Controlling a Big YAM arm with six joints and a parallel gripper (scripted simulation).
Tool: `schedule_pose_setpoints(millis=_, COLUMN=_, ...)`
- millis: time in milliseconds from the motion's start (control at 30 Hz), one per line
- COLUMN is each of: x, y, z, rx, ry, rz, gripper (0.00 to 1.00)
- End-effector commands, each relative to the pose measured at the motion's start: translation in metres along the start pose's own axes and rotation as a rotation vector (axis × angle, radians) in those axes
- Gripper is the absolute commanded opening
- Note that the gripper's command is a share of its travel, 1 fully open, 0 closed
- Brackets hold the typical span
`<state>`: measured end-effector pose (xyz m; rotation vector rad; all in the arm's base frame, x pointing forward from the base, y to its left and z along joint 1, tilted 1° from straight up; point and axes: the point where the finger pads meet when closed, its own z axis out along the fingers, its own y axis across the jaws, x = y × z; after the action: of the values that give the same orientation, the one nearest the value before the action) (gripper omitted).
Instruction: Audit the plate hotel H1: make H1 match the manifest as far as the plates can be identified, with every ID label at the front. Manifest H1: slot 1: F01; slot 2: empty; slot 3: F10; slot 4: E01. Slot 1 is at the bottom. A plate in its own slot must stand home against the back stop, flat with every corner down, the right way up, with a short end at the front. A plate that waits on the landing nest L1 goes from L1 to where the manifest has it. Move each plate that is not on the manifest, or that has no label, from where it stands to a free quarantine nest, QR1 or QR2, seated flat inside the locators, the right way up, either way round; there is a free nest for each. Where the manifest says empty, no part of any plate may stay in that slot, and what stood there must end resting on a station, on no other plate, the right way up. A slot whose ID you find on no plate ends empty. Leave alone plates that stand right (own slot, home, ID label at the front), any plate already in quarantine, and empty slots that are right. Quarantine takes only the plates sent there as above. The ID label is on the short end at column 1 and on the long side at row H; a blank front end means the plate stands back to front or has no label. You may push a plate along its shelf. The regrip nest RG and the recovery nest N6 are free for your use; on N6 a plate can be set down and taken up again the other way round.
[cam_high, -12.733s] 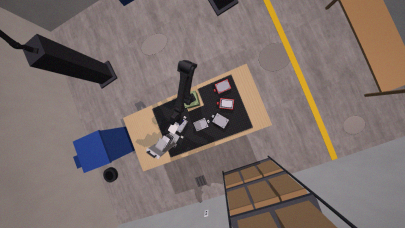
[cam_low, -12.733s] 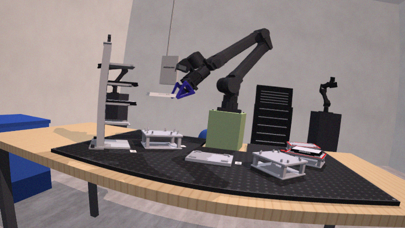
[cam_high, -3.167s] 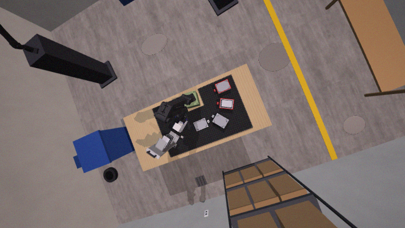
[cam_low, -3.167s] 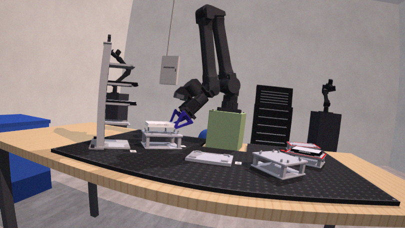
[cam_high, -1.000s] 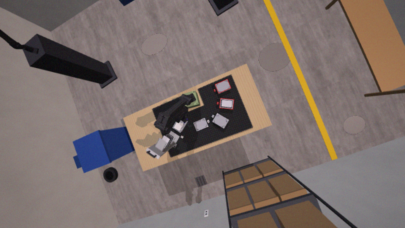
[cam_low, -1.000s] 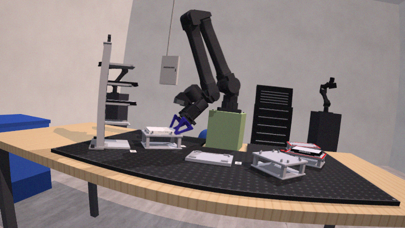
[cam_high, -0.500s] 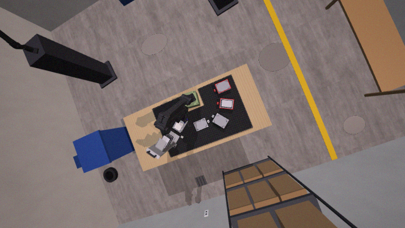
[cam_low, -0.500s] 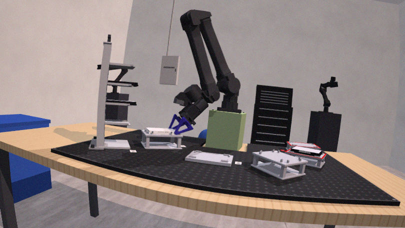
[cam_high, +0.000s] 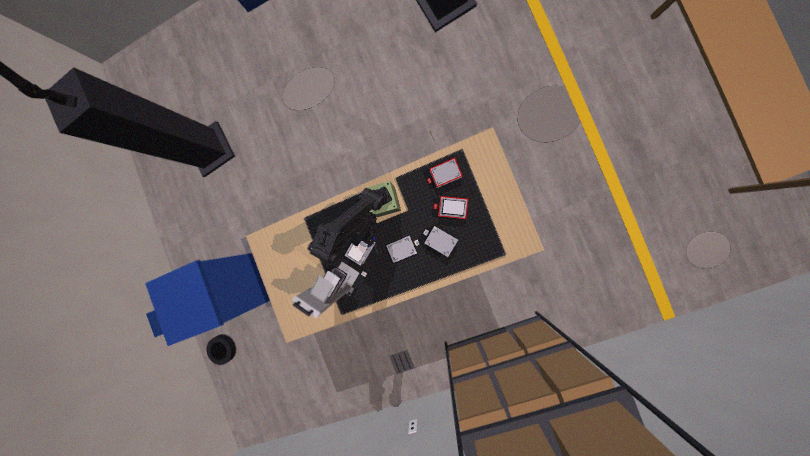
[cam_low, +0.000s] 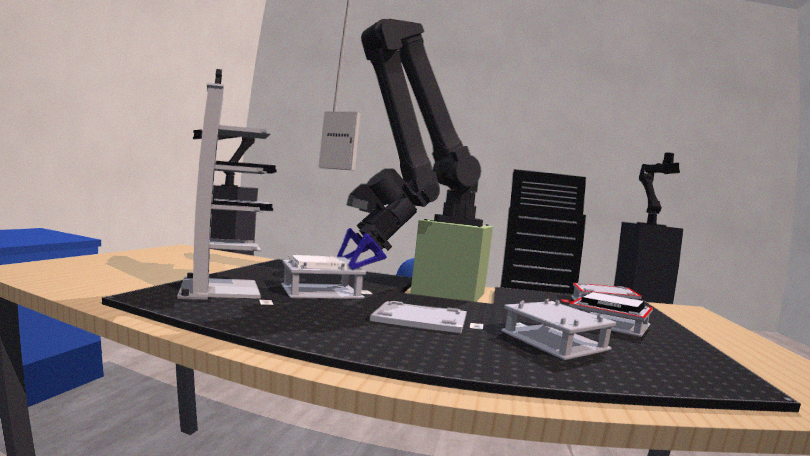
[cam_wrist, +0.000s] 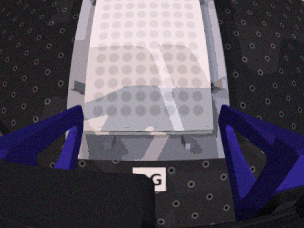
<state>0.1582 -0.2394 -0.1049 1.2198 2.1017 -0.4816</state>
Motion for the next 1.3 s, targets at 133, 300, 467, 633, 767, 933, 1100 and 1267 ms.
schedule_pose_setpoints(millis=133, x=-0.008, y=0.003, z=-0.012, rx=-0.012, ry=-0.003, rz=0.0, gripper=1.0)
schedule_pose_setpoints(millis=300, x=-0.012, y=0.003, z=-0.016, rx=-0.012, ry=-0.005, rz=0.0, gripper=1.0)
schedule_pose_setpoints(millis=467, x=-0.018, y=0.003, z=-0.021, rx=-0.011, ry=-0.008, rz=0.0, gripper=1.0)
schedule_pose_setpoints(millis=633, x=-0.025, y=0.003, z=-0.026, rx=-0.011, ry=-0.012, rz=0.001, gripper=1.0)
schedule_pose_setpoints(millis=767, x=-0.029, y=0.003, z=-0.031, rx=-0.011, ry=-0.012, rz=0.001, gripper=1.0)
schedule_pose_setpoints(millis=933, x=-0.033, y=0.003, z=-0.034, rx=-0.01, ry=-0.012, rz=0.001, gripper=1.0)
schedule_pose_setpoints(millis=1100, x=-0.038, y=0.002, z=-0.041, rx=-0.01, ry=-0.013, rz=0.001, gripper=1.0)
schedule_pose_setpoints(millis=1267, x=-0.044, y=0.002, z=-0.047, rx=-0.009, ry=-0.013, rz=0.001, gripper=1.0)
